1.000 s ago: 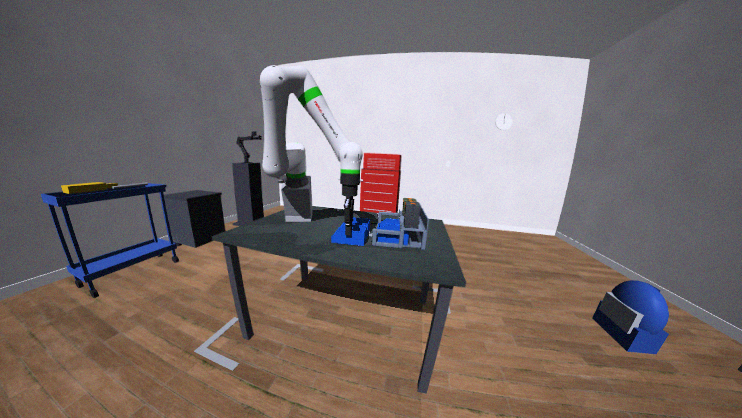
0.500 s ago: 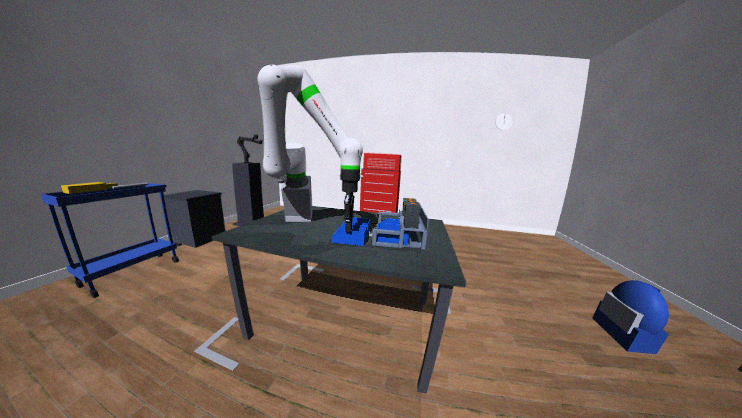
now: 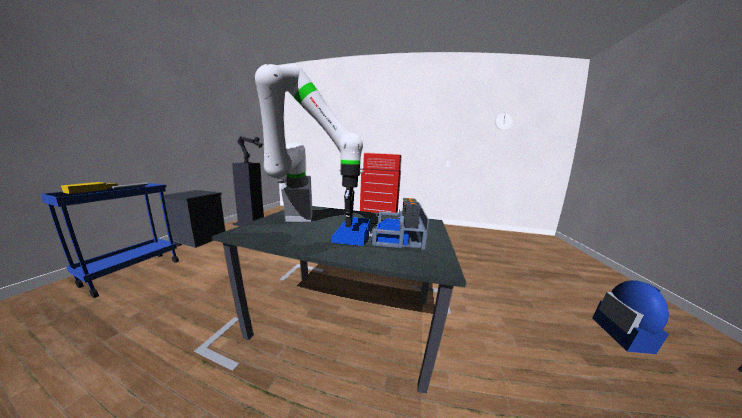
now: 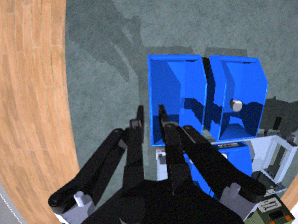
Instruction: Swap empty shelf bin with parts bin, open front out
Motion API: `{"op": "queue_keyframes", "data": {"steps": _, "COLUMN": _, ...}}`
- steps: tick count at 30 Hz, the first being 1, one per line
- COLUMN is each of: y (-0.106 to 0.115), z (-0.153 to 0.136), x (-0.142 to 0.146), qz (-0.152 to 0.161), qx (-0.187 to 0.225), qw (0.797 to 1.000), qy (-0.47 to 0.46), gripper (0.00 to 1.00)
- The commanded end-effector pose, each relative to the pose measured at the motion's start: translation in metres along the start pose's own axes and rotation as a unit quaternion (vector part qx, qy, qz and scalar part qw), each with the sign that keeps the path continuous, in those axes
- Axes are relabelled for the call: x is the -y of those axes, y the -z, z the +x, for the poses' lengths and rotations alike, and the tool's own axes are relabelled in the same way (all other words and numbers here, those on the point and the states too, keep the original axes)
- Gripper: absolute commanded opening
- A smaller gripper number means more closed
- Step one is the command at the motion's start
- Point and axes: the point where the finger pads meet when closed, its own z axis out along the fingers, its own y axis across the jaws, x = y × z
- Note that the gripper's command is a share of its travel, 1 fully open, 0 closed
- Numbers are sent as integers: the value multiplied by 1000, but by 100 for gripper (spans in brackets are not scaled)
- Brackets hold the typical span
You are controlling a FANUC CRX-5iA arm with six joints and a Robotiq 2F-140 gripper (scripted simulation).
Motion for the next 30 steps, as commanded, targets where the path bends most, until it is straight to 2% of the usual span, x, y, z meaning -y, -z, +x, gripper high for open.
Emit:
{"op": "queue_keyframes", "data": {"steps": 1, "y": 6, "z": -1, "x": 0, "qz": 0, "qx": 1, "qw": 1000, "qy": 0, "gripper": 24}}
{"op": "queue_keyframes", "data": {"steps": 30, "y": 40, "z": -1, "x": 0, "qz": 0, "qx": 1, "qw": 1000, "qy": 0, "gripper": 24}}
